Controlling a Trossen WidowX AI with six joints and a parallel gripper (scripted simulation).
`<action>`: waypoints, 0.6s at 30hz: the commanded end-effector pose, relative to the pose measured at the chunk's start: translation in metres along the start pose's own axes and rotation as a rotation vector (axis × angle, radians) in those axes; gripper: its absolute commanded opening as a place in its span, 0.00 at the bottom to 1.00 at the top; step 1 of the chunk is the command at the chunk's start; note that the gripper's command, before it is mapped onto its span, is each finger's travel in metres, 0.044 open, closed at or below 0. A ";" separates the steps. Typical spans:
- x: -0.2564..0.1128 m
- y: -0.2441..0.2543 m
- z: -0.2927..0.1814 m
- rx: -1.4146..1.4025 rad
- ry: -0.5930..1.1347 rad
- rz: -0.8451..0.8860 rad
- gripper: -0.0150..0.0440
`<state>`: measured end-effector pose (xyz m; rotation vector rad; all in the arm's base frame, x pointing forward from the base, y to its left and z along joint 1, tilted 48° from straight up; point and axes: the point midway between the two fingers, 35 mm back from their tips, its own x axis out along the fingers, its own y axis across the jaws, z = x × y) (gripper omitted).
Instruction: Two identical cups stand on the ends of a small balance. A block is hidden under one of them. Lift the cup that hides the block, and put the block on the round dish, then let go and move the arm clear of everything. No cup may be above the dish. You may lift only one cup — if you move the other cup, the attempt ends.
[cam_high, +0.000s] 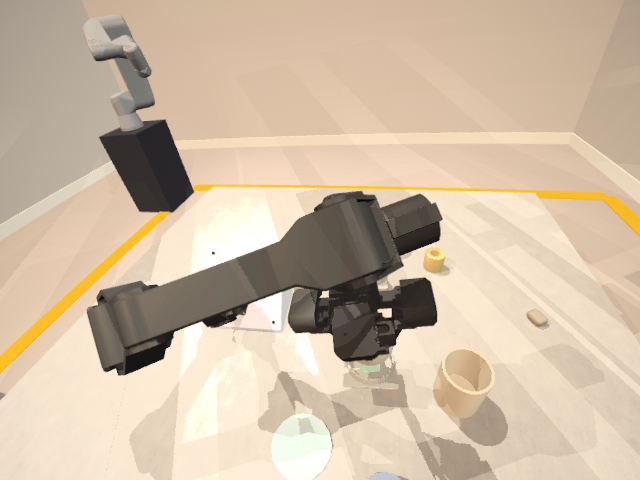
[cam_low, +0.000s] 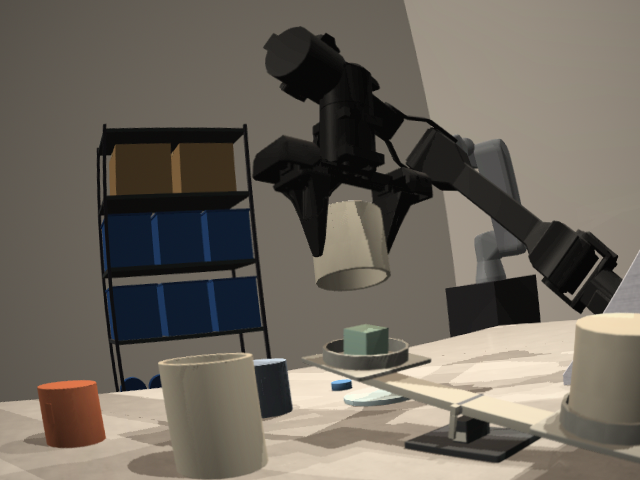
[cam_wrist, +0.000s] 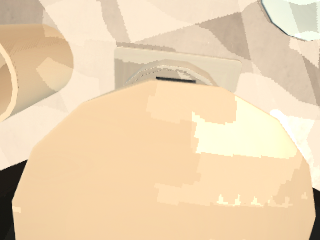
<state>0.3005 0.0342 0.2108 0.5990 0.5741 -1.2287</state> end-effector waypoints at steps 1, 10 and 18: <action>0.000 0.000 0.000 -0.001 0.000 0.001 0.25; 0.015 -0.027 0.042 0.003 0.011 -0.029 0.25; 0.032 -0.076 0.089 0.023 0.017 -0.059 0.25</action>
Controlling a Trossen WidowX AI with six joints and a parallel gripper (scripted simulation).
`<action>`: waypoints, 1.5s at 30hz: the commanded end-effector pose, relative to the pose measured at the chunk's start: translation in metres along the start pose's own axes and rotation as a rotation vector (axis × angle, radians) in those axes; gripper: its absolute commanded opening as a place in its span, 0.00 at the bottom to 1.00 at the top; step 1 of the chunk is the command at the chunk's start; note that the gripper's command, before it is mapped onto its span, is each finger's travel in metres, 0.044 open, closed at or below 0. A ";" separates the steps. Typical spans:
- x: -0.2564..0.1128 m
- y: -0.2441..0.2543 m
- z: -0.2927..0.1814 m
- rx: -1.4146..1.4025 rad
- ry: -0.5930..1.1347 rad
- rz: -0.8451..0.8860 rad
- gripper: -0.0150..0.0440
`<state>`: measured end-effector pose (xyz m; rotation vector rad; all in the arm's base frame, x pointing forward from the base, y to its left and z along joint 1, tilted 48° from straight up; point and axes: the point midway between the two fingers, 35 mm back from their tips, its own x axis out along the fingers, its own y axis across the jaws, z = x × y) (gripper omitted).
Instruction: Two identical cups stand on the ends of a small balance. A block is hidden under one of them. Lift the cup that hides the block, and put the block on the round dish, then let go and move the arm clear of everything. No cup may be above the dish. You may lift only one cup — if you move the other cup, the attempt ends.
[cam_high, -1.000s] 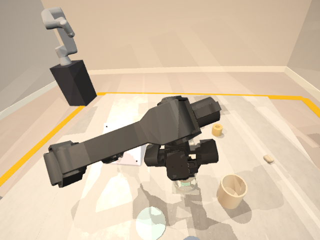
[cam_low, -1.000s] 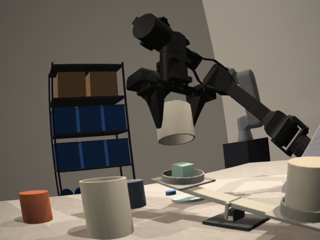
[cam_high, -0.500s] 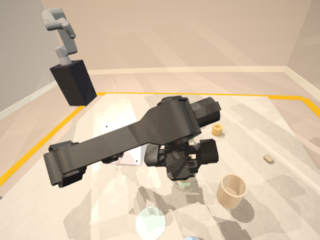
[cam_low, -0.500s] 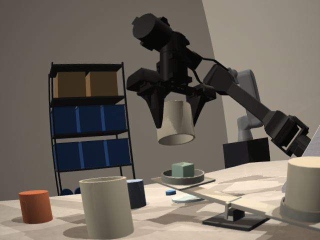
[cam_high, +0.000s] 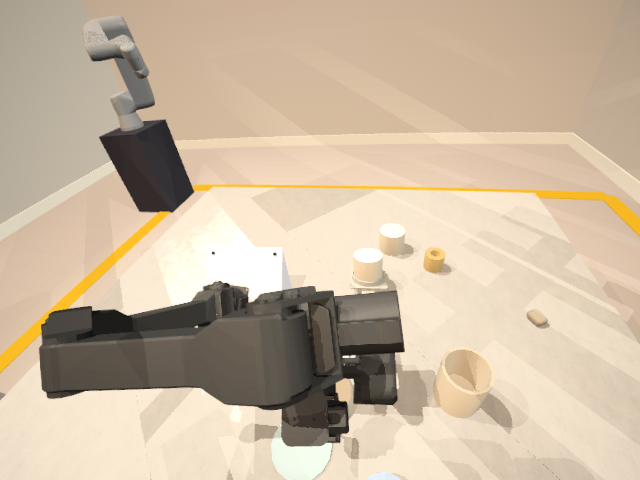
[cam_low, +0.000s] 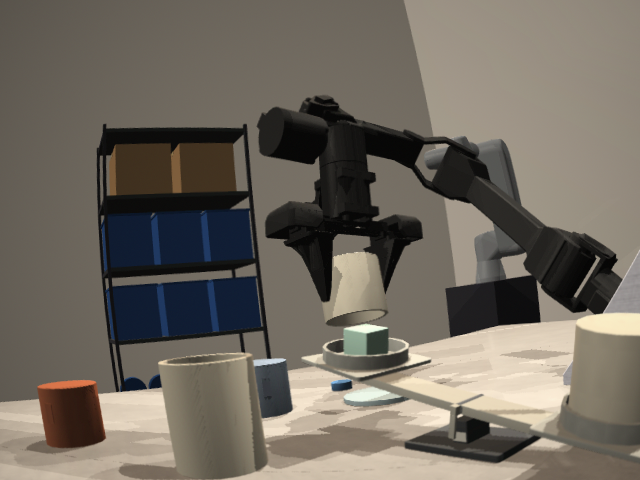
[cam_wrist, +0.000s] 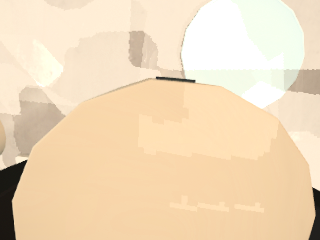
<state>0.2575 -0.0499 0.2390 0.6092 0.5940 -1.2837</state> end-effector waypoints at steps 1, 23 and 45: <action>0.007 -0.025 0.019 0.009 0.004 -0.007 0.25; 0.025 -0.159 0.066 0.000 -0.064 -0.106 0.25; 0.064 -0.163 0.069 0.001 -0.068 -0.106 0.25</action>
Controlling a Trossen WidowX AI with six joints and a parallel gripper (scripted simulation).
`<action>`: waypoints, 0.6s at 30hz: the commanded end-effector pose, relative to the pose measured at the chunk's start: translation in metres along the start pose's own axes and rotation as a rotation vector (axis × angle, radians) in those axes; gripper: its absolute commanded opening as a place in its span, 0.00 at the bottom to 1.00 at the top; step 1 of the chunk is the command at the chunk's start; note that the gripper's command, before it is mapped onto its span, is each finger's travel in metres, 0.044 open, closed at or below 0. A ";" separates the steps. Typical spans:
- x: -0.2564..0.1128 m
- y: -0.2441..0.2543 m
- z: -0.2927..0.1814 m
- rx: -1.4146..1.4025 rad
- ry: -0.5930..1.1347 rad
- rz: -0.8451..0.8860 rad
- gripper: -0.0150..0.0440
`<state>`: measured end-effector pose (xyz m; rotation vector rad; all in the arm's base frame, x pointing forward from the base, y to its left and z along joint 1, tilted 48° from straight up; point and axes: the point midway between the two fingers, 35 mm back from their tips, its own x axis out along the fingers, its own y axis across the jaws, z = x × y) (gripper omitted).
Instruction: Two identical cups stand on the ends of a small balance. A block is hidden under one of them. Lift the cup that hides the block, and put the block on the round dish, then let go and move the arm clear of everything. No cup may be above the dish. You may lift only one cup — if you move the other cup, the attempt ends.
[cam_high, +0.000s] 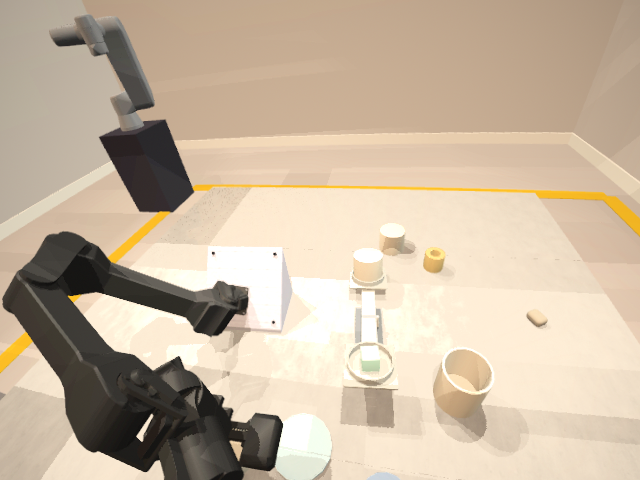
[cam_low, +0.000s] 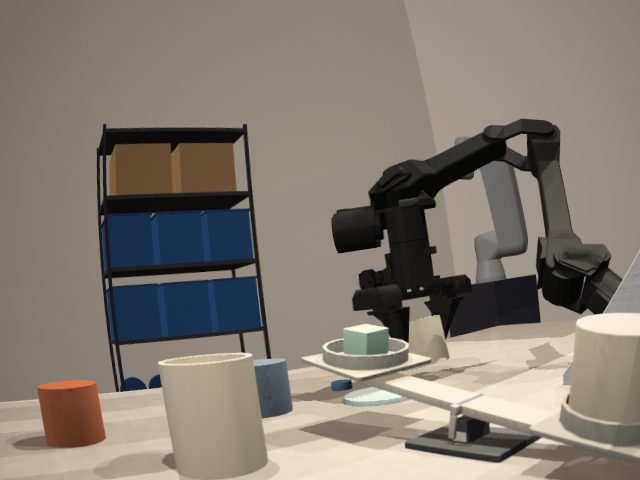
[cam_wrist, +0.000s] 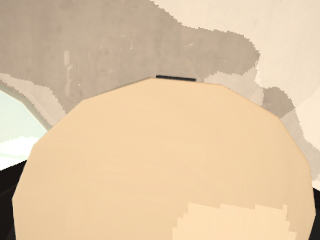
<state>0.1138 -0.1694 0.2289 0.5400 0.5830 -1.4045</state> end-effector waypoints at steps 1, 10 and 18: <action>0.002 0.000 0.001 0.001 -0.006 0.008 0.25; 0.015 0.000 0.001 0.001 -0.006 0.008 0.25; 0.016 0.000 0.001 0.003 -0.006 0.008 0.43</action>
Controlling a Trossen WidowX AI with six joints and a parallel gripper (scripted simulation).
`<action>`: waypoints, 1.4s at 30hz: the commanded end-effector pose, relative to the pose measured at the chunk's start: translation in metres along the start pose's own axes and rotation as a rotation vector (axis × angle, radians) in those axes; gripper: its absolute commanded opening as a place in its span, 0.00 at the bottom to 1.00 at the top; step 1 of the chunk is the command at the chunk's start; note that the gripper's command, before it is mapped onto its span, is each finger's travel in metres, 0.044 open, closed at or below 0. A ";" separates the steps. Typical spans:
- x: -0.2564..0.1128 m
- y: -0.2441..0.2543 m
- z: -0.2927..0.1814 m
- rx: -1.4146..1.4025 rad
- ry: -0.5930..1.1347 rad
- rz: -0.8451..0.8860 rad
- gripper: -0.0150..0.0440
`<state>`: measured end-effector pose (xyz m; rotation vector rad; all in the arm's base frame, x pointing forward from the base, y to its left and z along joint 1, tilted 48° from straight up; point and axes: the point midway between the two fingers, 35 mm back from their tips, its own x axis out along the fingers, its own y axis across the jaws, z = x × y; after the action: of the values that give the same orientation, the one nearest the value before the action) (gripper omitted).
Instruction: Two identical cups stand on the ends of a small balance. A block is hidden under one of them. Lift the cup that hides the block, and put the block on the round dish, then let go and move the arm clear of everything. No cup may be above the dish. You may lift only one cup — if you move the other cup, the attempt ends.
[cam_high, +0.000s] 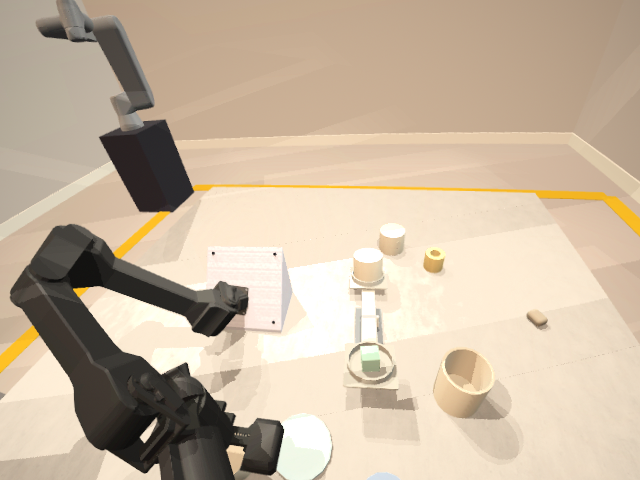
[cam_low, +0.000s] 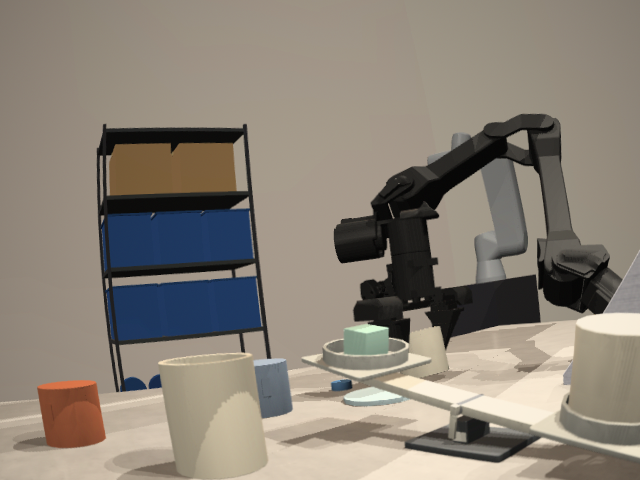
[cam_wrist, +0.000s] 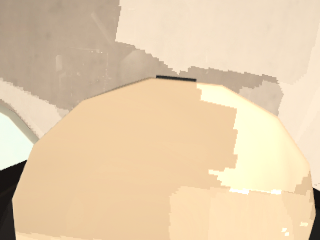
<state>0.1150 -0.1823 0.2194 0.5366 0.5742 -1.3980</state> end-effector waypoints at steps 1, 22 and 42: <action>0.000 0.000 0.000 0.003 0.001 -0.001 0.48; -0.054 0.000 -0.001 0.000 0.006 -0.002 1.00; -0.073 0.126 -0.054 -0.053 0.116 0.046 0.69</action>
<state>0.2040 -0.1007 0.2436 0.6054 0.6405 -1.3026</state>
